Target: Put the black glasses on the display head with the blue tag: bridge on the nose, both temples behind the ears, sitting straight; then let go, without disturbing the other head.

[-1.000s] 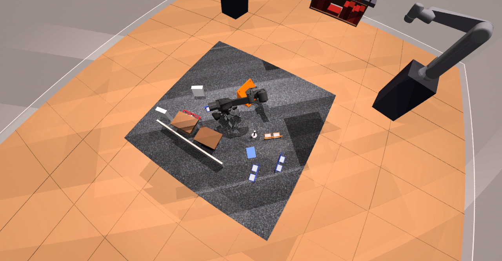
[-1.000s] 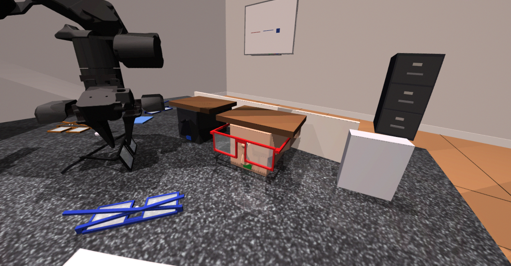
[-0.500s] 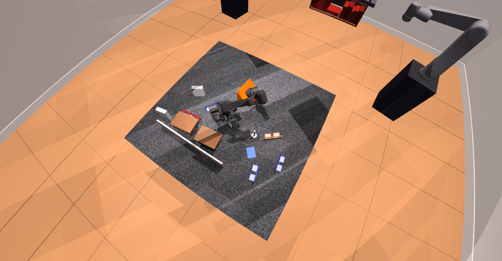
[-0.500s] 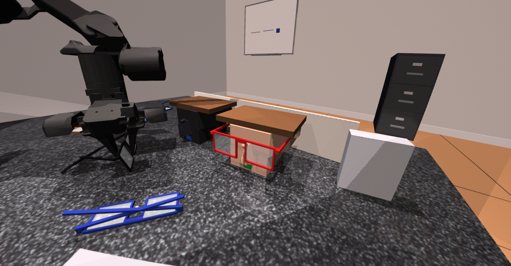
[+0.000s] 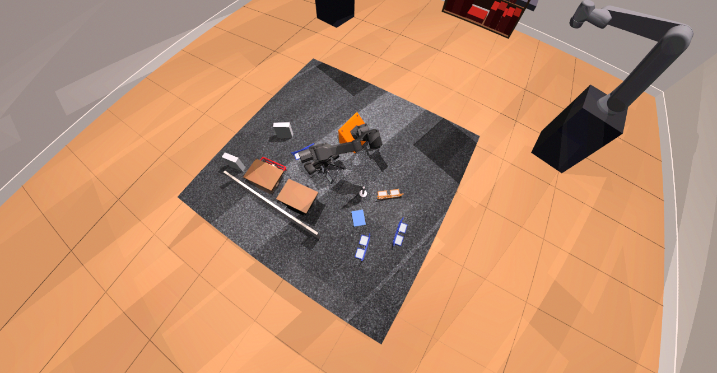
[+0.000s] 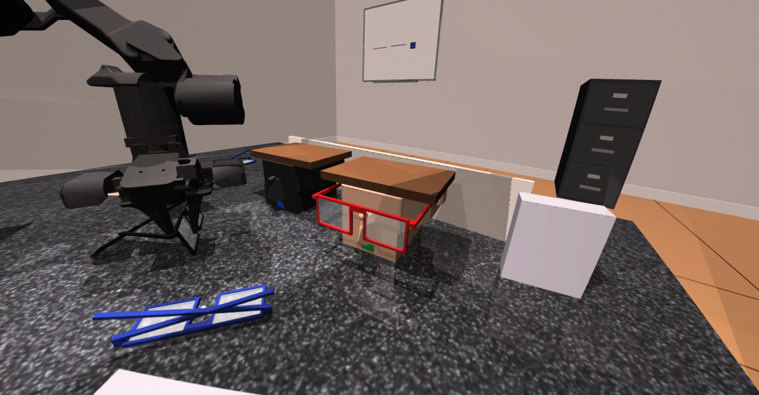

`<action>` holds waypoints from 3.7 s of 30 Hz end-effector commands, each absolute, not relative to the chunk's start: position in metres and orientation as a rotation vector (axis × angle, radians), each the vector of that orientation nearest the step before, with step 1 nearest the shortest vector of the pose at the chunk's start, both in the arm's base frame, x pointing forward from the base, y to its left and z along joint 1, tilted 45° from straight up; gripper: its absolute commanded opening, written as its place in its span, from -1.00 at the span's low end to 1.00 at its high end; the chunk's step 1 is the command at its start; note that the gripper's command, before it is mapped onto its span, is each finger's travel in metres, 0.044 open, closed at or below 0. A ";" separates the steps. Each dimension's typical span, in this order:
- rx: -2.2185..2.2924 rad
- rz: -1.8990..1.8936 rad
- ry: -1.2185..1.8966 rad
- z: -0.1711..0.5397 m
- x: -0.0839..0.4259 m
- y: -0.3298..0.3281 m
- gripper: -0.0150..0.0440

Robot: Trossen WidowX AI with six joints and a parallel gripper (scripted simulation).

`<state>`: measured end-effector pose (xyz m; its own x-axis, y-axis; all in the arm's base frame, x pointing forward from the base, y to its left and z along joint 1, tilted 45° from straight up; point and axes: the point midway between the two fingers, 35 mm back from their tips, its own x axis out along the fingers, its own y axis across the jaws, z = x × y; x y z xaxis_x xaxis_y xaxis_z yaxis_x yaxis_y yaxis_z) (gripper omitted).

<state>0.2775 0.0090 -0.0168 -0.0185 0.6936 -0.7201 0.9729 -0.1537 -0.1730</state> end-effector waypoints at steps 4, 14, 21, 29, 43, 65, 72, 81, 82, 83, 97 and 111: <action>1.881 -0.989 1.735 -0.017 0.278 0.009 -0.22; 1.881 -0.989 1.735 -0.017 0.278 0.009 -0.45; 1.881 -0.989 1.735 -0.017 0.278 0.009 -0.49; 1.881 -0.993 1.731 -0.001 0.282 -0.009 -0.49; 1.883 -0.994 1.733 0.050 0.287 -0.060 -0.49; 1.881 -1.005 1.715 0.137 0.301 0.021 -0.49; 1.886 -0.995 1.728 0.175 0.290 0.061 -0.49; 1.889 -0.987 1.741 0.193 0.281 0.080 -0.49; 1.889 -0.987 1.741 0.193 0.281 0.080 -0.49; 1.889 -0.987 1.741 0.193 0.281 0.081 -0.49; 1.890 -0.985 1.741 0.156 0.281 0.118 -0.49; 1.891 -0.984 1.742 0.146 0.283 0.118 -0.49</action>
